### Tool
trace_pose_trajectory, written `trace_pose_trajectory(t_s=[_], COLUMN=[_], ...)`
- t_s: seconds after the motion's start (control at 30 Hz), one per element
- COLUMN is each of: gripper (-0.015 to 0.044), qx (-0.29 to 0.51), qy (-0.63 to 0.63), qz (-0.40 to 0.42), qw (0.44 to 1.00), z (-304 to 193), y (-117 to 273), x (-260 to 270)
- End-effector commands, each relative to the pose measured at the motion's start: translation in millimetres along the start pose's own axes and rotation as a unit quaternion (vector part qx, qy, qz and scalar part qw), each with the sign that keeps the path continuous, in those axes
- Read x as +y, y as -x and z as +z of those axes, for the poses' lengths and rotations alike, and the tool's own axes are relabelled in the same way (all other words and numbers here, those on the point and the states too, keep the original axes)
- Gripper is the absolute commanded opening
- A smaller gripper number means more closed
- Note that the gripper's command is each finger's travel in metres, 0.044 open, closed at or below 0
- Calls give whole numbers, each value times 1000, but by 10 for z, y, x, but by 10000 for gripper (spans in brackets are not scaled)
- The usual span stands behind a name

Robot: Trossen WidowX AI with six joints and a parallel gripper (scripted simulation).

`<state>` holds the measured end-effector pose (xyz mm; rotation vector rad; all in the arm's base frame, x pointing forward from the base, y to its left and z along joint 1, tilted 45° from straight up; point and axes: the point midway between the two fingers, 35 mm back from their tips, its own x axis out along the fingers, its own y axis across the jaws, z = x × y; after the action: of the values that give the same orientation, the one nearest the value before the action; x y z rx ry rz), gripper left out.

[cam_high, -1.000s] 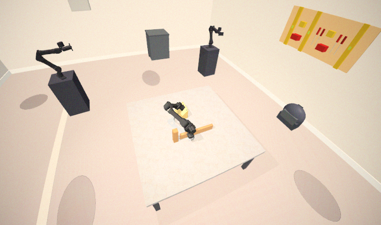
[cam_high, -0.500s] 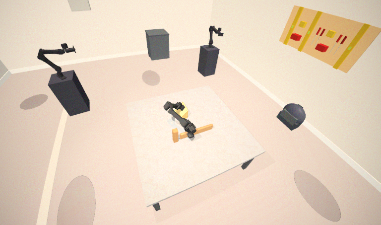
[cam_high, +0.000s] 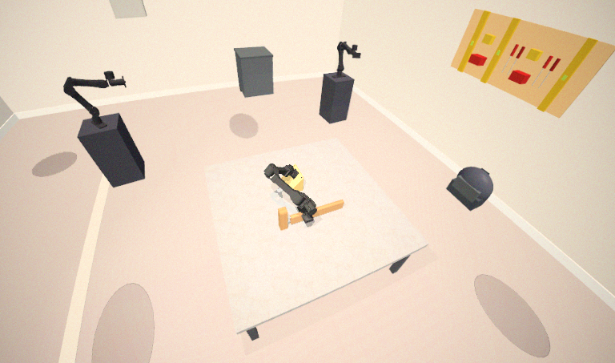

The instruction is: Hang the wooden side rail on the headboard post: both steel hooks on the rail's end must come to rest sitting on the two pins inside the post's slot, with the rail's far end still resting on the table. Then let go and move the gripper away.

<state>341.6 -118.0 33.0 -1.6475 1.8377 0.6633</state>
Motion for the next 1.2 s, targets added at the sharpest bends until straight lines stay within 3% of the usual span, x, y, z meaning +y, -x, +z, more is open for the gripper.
trace_pose_trajectory(t_s=[0.0,1.17], gripper=[0,0], qx=[-1,-1], qy=[1,1], qz=[-6,-6], qw=[1000,1000], z=[8,3], y=[56,102], x=[-16,-21])
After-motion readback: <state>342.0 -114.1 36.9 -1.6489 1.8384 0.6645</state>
